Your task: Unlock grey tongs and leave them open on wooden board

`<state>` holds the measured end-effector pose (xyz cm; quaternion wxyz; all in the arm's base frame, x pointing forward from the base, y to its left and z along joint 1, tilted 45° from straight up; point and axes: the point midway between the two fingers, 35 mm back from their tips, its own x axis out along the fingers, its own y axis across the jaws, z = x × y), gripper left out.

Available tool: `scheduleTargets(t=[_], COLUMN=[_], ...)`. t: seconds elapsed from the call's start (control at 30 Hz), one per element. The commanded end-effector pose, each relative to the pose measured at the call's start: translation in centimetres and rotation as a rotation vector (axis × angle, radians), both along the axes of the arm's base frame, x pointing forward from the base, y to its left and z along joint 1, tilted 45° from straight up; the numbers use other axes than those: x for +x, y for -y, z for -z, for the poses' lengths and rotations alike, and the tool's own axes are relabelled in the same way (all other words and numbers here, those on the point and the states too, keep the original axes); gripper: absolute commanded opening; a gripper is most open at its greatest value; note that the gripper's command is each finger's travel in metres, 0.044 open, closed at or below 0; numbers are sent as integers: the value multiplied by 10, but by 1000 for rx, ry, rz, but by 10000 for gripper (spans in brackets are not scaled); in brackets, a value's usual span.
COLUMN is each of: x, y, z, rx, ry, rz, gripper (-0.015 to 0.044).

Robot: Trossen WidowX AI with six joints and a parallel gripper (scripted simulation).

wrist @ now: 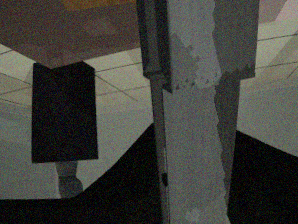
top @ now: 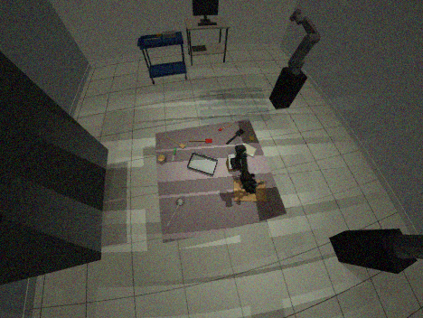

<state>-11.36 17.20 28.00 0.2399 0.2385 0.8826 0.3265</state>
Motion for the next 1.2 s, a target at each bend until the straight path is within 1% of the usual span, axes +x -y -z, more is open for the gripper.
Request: scheduleTargets(t=[0.0,1.0,1.17], x=[-1,-1,-1], y=[2,2,-3], z=[-1,-1,2], rx=[14,14,-26], ry=[-3,-3,10], rz=[-14,-14,11], gripper=[-150,-150,-150])
